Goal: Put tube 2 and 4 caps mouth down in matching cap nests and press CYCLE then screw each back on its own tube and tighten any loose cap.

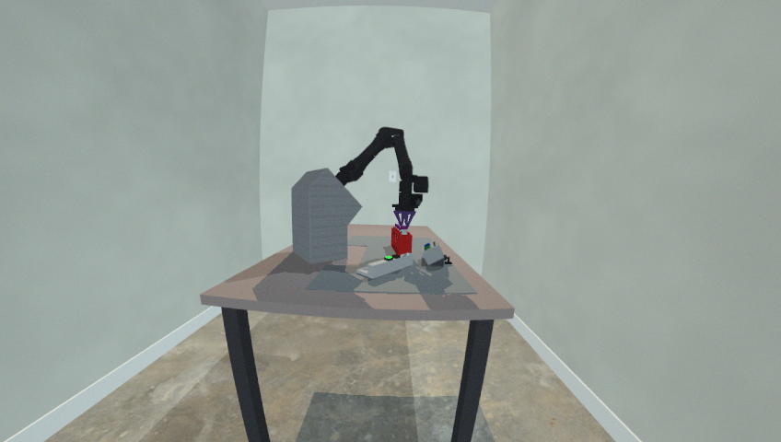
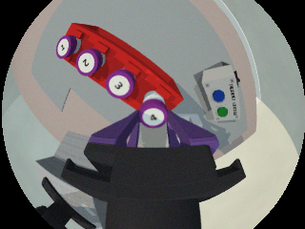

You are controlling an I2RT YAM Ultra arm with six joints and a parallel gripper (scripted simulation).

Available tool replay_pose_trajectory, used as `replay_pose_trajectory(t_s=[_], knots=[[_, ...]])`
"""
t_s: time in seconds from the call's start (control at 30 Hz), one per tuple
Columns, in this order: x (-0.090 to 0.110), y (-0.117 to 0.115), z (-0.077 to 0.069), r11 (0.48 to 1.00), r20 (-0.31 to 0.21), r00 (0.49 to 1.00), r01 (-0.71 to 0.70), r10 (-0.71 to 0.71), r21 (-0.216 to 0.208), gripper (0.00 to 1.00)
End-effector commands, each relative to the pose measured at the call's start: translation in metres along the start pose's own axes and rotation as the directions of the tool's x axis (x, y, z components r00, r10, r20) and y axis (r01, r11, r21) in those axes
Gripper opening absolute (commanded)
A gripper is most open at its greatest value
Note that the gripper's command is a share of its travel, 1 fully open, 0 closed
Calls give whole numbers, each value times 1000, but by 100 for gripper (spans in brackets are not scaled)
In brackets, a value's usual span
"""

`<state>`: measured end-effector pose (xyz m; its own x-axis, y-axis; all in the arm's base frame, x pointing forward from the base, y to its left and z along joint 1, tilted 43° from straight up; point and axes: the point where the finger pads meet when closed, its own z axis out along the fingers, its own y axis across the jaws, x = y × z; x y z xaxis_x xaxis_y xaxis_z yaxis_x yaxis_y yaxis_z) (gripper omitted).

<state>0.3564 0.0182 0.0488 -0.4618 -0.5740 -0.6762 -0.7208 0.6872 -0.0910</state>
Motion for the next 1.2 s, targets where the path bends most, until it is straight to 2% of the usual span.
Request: replay_pose_trajectory(t_s=[0.0, 0.73, 1.17], knots=[[-2, -3, -2, 1000, 4, 1000, 1, -1, 9, 0], [-4, -4, -2, 1000, 4, 1000, 1, -1, 9, 0], [-3, -4, 4, 1000, 4, 1000, 1, -1, 9, 0]])
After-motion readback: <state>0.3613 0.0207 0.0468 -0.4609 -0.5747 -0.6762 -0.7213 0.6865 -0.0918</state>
